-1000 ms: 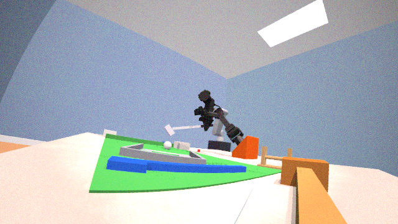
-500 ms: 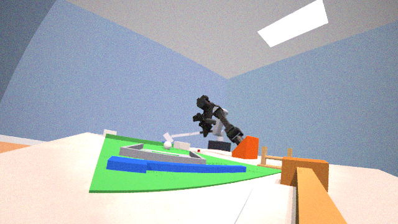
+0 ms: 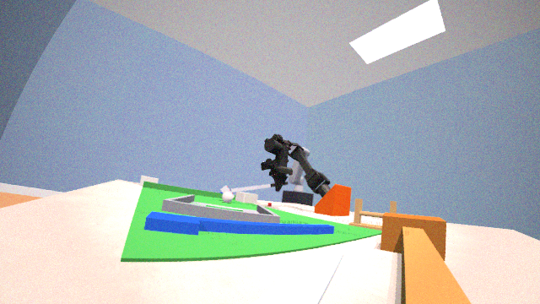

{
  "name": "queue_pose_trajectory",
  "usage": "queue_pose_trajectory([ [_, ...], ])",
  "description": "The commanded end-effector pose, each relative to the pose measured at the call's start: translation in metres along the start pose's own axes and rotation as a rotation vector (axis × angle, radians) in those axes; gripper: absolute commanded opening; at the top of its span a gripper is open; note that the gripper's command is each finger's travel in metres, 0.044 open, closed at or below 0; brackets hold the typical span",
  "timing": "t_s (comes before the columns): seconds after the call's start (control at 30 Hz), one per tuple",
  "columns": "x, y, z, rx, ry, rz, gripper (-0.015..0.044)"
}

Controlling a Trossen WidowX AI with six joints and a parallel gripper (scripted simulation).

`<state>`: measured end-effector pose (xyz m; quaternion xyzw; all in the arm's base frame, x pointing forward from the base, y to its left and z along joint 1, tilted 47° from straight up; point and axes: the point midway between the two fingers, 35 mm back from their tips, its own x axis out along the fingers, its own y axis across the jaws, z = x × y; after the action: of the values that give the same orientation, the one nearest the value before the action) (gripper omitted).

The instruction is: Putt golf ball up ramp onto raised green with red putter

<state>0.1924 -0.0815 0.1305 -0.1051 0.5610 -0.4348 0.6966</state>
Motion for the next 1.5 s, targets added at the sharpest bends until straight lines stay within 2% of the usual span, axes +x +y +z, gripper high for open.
queue_pose_trajectory([
  [0.0,0.004,-0.001,0.001,0.0,-0.011,-0.002,0.0],
  [0.37,0.002,-0.002,0.0,0.0,0.0,0.0,0.0],
  [0.67,0.004,-0.03,0.001,0.0,-0.011,-0.003,0.0],
  [0.9,0.004,-0.026,0.001,0.005,-0.002,-0.001,0.0],
  [1.27,0.005,0.099,0.003,0.002,-0.009,0.003,0.0],
  [1.47,0.003,0.108,0.001,0.002,-0.01,0.002,0.0],
])
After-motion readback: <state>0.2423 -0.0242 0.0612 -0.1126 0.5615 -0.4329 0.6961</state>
